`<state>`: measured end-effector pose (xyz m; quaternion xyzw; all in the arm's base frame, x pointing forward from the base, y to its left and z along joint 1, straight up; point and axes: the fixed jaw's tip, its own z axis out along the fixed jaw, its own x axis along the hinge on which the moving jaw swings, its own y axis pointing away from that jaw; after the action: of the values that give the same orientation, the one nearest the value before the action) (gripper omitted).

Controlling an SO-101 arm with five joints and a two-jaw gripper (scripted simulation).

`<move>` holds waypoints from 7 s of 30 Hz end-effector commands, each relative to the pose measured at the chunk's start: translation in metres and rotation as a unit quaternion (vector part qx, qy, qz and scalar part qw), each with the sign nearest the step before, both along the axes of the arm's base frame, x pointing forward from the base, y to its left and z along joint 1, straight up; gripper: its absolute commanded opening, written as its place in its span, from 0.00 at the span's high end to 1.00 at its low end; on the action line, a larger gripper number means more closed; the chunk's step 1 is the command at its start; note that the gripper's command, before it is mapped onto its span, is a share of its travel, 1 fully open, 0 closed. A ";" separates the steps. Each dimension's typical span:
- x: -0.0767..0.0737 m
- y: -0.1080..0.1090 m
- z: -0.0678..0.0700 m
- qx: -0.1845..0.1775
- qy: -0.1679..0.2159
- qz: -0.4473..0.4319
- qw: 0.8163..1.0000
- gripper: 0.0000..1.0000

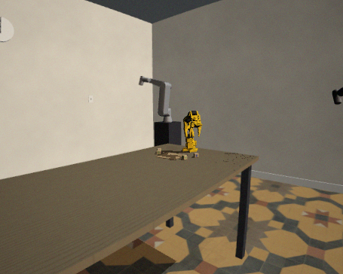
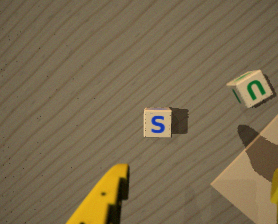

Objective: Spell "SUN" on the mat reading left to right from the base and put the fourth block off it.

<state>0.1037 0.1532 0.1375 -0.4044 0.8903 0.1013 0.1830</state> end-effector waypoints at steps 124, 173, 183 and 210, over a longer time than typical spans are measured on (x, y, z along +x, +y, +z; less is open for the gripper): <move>-0.003 -0.023 -0.074 -0.202 -0.067 0.692 0.689 0.68; -0.002 -0.024 -0.081 -0.204 -0.060 0.693 0.689 0.68; -0.001 -0.023 -0.092 -0.204 -0.060 0.693 0.689 0.68; -0.001 -0.023 -0.116 -0.204 -0.060 0.693 0.689 0.68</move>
<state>0.0971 0.1240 0.0151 -0.9395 0.3424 -0.0007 0.0000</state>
